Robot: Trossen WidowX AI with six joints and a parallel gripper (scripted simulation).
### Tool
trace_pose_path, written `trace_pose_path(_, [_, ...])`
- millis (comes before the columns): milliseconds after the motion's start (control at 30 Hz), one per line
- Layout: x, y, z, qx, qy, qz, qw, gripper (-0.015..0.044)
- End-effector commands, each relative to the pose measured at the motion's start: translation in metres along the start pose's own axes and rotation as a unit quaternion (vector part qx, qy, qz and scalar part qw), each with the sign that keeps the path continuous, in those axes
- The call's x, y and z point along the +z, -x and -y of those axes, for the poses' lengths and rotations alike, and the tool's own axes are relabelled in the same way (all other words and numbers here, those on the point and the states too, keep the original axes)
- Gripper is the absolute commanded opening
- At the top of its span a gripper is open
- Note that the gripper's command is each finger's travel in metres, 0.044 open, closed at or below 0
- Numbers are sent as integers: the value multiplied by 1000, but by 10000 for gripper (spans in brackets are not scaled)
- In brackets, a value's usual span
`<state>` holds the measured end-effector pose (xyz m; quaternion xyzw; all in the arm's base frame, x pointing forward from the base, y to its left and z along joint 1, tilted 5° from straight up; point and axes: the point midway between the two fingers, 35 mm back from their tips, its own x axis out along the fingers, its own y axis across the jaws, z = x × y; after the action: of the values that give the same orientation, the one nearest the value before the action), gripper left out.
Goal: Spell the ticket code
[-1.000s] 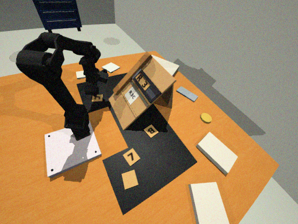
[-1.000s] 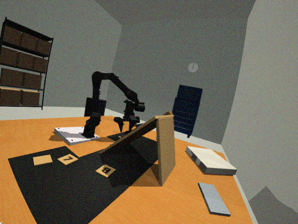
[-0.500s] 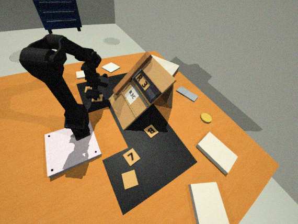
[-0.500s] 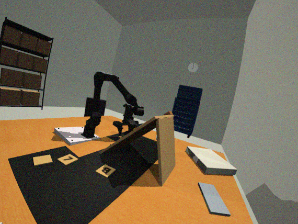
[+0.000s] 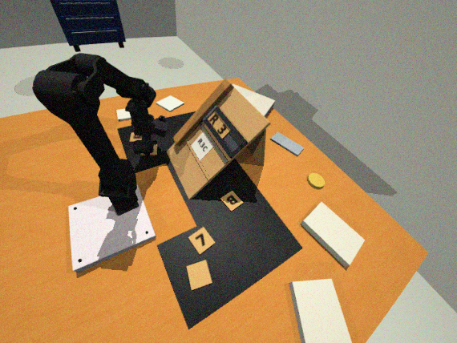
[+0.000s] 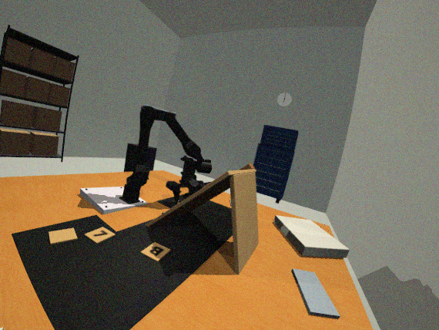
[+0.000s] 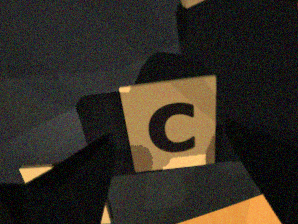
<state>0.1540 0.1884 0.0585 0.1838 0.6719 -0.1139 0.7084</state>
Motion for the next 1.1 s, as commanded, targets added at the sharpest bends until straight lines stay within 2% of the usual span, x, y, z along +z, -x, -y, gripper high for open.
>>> trace_pose_path(0, [0,-6,1,-2,-2,2,1000,340])
trace_pose_path(333, [0,-6,1,-2,-2,2,1000,340])
trace_pose_path(400, [0,-6,1,-2,-2,2,1000,287])
trace_pose_path(767, [0,-6,1,-2,-2,2,1000,214])
trace_pose_path(1033, [-1,0,1,-2,-2,2,1000,4])
trace_pose_path(1067, [-1,0,2,-2,-2,2,1000,0])
